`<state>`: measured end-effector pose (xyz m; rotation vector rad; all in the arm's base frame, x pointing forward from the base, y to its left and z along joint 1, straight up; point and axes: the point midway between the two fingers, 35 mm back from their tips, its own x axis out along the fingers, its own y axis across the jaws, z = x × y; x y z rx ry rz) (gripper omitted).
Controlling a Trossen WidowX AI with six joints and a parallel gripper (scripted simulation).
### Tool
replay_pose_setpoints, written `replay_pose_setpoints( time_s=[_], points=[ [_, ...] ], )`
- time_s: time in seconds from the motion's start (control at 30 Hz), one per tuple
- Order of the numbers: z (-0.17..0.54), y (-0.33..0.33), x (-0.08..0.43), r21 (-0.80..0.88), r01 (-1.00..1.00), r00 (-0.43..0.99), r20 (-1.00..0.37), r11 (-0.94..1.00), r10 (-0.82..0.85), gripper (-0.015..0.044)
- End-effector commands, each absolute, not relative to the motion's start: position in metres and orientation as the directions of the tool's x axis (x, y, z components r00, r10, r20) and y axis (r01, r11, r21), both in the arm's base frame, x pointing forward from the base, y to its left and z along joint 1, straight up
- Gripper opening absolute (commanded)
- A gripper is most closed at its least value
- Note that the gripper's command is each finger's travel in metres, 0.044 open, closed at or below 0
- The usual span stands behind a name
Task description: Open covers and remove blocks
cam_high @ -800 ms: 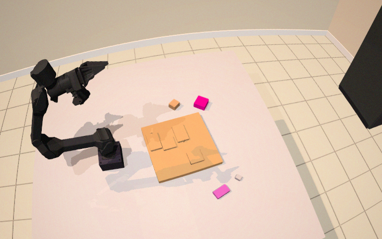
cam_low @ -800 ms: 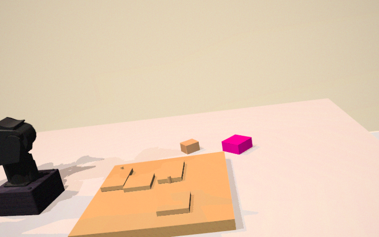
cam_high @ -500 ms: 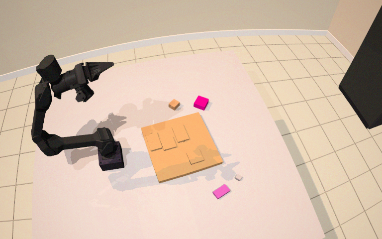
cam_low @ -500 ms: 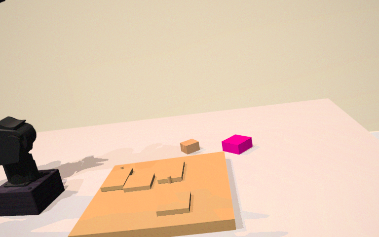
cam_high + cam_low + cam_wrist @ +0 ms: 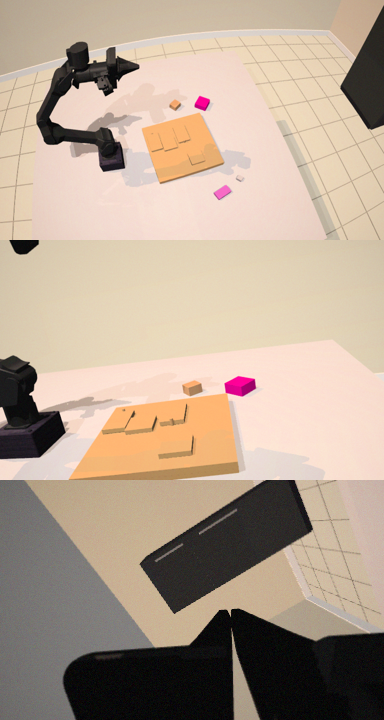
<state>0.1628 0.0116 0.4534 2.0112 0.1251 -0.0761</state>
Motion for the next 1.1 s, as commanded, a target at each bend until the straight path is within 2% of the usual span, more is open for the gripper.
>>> replay_pose_setpoints(
  time_s=[0.0, 0.5, 1.07],
  points=[
    [0.438, 0.015, 0.186, 0.934, 0.197, 0.98, -0.193, -0.297, 0.043, 0.0],
    [0.386, 0.013, 0.251, 0.901, 0.423, 0.906, -0.423, 0.099, -0.021, 0.0],
    [0.312, 0.0, 0.309, 0.621, 0.584, 0.753, -0.655, 0.522, -0.064, 0.0]
  ],
)
